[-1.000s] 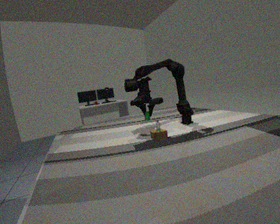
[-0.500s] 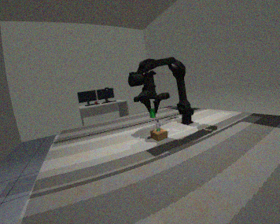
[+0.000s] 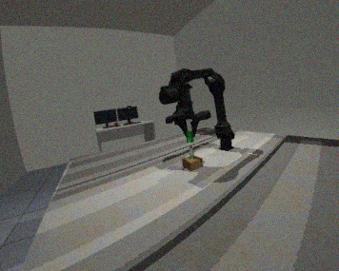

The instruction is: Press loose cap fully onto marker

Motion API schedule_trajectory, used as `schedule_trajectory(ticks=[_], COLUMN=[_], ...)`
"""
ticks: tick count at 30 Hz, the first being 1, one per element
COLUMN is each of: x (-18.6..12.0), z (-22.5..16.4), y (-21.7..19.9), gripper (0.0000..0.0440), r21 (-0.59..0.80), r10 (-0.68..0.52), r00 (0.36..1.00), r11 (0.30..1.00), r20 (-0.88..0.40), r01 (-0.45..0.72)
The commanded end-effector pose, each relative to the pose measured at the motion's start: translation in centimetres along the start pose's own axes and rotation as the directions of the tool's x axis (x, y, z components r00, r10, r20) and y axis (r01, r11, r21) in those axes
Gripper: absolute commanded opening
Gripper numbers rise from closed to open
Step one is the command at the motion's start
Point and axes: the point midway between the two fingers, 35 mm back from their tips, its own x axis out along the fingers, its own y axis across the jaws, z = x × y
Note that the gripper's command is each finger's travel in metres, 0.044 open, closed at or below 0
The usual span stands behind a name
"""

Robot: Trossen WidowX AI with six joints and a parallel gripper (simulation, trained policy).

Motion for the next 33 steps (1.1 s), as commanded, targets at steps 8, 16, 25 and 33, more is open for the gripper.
schedule_trajectory(ticks=[8, 16, 25, 33], x=[1.6, 2.9, 5.0, 6.8], z=[-0.2, -0.2, -0.1, -0.2], y=[0.1, 0.0, -0.1, -0.2], gripper=[0.0000, 0.0000, 0.0000, 0.0027], r21=[0.025, 0.036, 0.025, 0.007], r10=[0.019, 0.030, 0.051, 0.057], r00=[0.999, 0.998, 0.996, 0.996], r11=[1.000, 0.999, 0.998, 0.998], r20=[-0.042, -0.054, -0.066, -0.074], r01=[-0.018, -0.028, -0.050, -0.057])
